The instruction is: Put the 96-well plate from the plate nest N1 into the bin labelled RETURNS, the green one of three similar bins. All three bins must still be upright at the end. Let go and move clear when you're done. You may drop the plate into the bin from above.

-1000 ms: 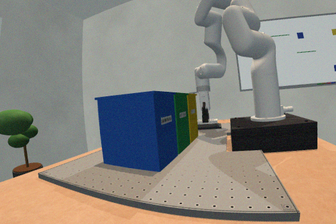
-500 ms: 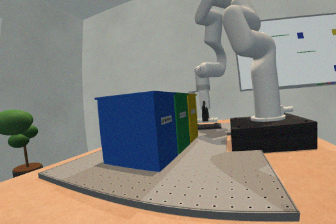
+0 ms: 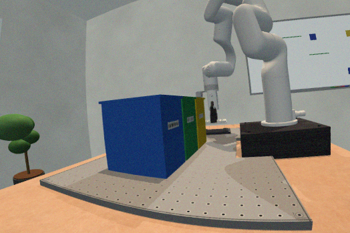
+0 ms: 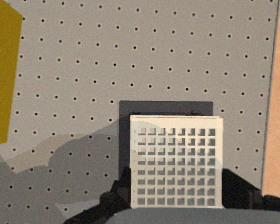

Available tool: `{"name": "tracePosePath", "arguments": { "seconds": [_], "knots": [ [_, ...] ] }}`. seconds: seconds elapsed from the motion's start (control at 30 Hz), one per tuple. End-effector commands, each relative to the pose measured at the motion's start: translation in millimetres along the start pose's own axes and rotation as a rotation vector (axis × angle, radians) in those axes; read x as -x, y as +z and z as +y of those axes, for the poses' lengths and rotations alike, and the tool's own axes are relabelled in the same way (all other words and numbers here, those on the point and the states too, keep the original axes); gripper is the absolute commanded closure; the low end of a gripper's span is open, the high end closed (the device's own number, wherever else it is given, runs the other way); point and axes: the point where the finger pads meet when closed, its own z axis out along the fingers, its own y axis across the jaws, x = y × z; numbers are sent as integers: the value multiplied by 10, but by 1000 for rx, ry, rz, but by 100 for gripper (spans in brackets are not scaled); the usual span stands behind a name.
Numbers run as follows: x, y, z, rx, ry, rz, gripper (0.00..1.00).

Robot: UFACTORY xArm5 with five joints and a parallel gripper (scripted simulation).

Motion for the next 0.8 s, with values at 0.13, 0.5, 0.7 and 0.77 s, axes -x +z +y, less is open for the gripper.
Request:
{"name": "tracePosePath", "arguments": {
  "seconds": [0.13, 0.5, 0.7, 0.77],
  "knots": [
    [-6, -146, 11, 3, 0, 2, 100],
    [-5, -297, 13, 3, 0, 2, 100],
    [-3, -397, 13, 3, 0, 2, 100],
    [-3, -430, 14, 3, 0, 2, 100]
  ]
}}
